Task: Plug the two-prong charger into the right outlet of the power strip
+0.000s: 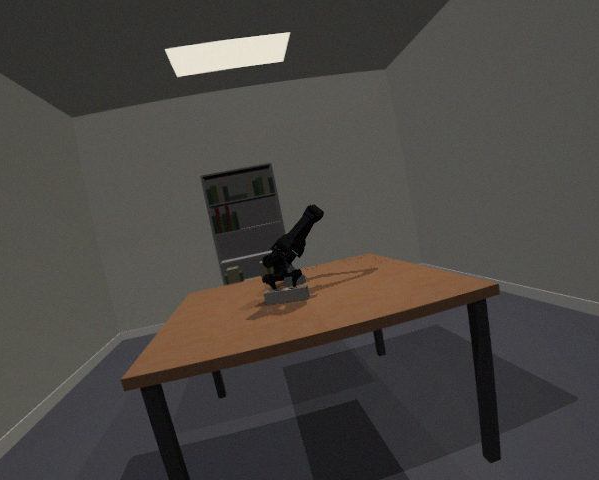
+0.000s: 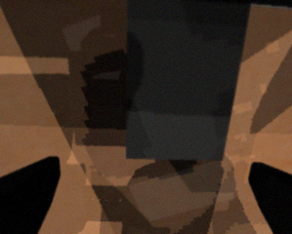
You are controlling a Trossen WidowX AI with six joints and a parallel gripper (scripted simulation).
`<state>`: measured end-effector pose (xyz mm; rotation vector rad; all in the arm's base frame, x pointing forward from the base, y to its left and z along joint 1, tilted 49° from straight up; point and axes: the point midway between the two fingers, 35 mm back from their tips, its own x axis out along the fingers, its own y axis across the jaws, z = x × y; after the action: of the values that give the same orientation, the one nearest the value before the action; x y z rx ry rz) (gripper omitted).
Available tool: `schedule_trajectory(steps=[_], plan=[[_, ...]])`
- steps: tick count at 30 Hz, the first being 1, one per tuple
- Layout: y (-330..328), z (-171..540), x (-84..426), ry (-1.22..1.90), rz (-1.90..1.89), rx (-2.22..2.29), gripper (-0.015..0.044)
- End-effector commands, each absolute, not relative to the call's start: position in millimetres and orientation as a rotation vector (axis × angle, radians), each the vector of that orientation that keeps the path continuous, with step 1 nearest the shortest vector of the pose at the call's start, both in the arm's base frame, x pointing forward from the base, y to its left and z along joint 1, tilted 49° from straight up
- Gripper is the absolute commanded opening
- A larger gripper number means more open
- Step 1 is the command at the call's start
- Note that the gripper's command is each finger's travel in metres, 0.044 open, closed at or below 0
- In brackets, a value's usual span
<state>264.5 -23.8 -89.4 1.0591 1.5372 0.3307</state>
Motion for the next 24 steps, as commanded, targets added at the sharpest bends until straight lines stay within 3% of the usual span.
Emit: schedule_trajectory(steps=[1, 18, 24], plan=[[-20.9, -88.5, 257.3, 1.54, 0.332, 1.055, 0.044], [-17.6, -84.8, 248.6, 1.529, 0.324, 1.061, 0.044], [-57.8, -62.4, 254.6, 1.22, 0.11, 1.046, 0.044]])
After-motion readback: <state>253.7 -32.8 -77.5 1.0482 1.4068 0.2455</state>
